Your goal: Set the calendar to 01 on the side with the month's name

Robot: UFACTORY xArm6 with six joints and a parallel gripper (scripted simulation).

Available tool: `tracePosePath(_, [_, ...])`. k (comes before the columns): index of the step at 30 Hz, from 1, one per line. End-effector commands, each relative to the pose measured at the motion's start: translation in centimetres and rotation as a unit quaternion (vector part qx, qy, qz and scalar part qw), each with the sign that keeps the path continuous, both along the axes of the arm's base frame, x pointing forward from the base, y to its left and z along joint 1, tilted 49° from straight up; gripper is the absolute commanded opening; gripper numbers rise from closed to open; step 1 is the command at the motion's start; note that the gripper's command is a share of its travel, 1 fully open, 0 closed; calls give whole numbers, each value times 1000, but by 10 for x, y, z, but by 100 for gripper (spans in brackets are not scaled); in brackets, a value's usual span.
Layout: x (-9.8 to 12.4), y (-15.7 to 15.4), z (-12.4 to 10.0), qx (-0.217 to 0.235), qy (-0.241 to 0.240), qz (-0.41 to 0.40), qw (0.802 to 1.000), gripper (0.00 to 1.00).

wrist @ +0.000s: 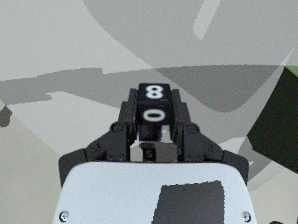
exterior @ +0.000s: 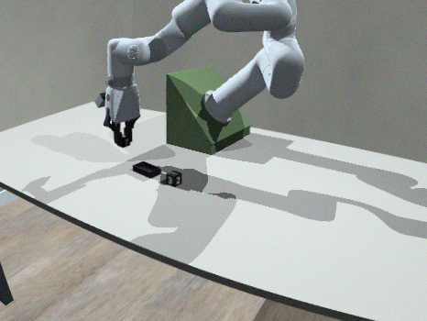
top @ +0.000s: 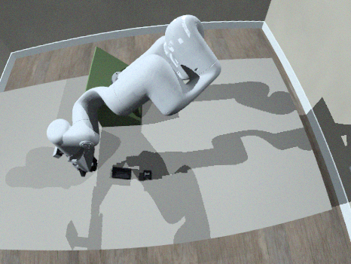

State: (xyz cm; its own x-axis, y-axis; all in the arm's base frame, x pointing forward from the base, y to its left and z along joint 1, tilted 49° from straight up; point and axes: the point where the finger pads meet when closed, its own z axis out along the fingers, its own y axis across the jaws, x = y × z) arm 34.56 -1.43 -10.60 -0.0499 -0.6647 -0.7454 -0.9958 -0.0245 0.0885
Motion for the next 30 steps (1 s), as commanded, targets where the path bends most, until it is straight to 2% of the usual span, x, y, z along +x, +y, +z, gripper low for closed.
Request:
tracePosePath(1, [1,15,-14,-1,-3,-1,1000,27])
tracePosePath(12, [-1,33,-31,-1,-3,-1,1000,27])
tracePosePath(30, [-1,34,-32,-1,-3,-1,1000,27])
